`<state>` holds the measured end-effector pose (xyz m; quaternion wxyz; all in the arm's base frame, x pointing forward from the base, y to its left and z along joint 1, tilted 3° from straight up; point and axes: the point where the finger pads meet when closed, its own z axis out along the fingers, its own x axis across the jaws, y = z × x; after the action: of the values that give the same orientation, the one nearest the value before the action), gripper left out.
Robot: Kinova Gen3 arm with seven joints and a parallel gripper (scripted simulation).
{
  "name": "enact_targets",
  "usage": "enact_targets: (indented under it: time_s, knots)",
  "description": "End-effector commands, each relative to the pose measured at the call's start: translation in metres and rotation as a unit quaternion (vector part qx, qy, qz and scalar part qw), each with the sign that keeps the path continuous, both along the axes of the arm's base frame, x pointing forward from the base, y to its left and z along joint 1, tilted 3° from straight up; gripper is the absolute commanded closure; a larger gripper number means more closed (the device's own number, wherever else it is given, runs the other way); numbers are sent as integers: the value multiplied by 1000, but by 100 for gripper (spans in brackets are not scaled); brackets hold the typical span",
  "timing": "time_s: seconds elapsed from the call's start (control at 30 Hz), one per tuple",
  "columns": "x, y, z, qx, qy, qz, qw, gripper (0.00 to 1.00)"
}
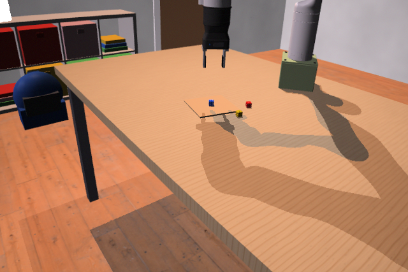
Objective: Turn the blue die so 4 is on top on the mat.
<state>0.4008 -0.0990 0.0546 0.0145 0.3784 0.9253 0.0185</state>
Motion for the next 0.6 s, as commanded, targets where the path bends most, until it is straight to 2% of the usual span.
enact_targets:
  time_s: [0.0,0.23,0.57]
  knots:
    - [2,0,6,0,-3,1,1000,0]
    - [1,0,27,0,-3,1,1000,0]
    - [0,-1,47,0,-3,1,1000,0]
